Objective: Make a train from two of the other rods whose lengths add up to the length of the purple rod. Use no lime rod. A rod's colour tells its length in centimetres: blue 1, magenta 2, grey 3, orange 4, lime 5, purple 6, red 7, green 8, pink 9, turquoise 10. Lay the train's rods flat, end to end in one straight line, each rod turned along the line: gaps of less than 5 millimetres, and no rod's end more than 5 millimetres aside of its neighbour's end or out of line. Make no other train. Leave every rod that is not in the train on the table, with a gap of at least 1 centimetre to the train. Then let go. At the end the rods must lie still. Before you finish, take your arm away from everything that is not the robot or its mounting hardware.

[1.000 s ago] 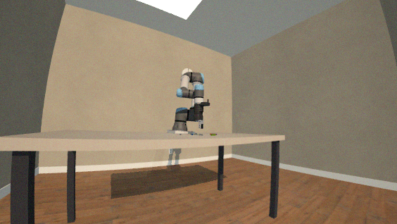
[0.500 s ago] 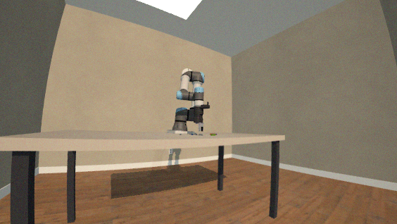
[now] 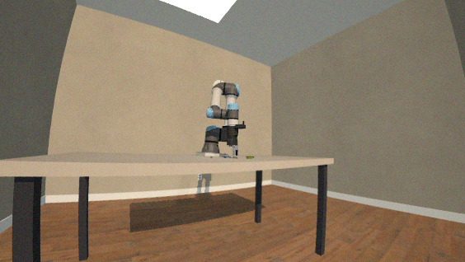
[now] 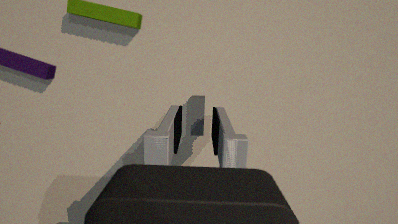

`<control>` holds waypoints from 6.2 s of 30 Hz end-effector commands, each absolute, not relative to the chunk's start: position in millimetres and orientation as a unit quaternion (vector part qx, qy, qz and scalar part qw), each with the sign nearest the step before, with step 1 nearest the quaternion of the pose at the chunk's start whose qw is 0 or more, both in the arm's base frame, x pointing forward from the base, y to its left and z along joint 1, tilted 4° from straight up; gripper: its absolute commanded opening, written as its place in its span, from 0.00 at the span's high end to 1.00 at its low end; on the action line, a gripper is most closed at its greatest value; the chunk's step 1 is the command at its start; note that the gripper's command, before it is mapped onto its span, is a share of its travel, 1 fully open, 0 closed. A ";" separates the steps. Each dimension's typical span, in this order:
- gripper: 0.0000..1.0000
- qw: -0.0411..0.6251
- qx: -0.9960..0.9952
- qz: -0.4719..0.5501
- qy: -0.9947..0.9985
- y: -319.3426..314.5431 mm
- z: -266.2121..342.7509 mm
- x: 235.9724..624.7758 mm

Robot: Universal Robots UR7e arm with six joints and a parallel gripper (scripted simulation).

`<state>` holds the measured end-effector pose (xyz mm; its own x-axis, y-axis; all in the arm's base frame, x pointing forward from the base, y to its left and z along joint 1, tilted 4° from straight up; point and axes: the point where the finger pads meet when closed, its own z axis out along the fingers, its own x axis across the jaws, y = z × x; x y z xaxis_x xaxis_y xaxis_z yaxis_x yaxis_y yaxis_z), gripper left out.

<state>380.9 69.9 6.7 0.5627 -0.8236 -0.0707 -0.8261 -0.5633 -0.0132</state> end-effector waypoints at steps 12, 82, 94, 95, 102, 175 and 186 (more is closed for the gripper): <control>0.46 0.023 -0.884 0.027 0.467 69.8 5.5 381.3; 0.46 0.023 -0.884 0.027 0.467 71.0 -11.4 380.8; 0.46 0.023 -0.884 0.027 0.467 71.0 -11.4 380.8; 0.46 0.023 -0.884 0.027 0.467 71.0 -11.4 380.8; 0.46 0.023 -0.884 0.027 0.467 71.0 -11.4 380.8; 0.76 0.023 -0.884 0.027 0.467 64.5 86.6 383.5; 0.76 0.023 -0.884 0.027 0.467 64.4 88.3 383.6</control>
<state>383.3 64.5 88.0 0.5628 -0.8236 -0.0701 -0.8261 -0.5633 -0.0137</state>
